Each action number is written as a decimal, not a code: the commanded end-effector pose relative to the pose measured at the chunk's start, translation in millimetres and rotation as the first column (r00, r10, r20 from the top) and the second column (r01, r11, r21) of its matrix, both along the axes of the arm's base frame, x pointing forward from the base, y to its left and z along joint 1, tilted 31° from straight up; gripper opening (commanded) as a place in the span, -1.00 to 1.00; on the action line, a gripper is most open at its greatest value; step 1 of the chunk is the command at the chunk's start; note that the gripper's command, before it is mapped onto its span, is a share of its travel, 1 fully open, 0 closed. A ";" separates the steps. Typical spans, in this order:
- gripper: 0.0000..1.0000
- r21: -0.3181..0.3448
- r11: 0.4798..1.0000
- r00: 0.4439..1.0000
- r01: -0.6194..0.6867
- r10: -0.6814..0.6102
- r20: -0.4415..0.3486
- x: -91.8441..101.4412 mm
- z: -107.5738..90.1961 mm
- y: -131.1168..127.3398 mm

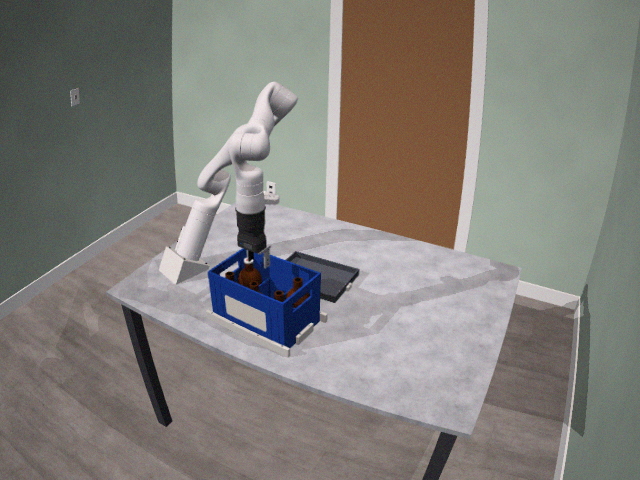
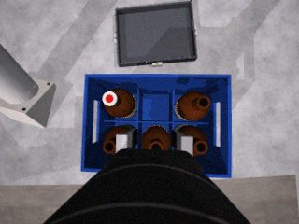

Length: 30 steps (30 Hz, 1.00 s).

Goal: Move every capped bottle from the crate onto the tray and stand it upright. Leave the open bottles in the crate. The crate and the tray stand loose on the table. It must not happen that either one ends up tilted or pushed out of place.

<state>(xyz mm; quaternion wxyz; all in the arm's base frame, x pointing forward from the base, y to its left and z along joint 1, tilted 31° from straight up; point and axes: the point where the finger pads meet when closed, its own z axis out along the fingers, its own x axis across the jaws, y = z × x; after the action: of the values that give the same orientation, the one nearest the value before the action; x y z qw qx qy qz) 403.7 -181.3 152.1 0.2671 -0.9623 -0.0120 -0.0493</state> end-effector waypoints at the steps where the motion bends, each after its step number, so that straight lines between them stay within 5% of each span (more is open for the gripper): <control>1: 1.00 -0.007 1.000 1.000 0.003 -0.003 0.006 2.1 8.9 10.5; 30: 1.00 -0.005 1.000 1.000 -0.004 0.004 0.008 1.6 13.6 17.2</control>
<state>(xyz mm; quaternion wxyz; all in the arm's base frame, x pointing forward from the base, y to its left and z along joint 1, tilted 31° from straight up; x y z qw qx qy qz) 405.2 -163.4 165.1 0.2652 -0.9627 -0.0152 -0.0519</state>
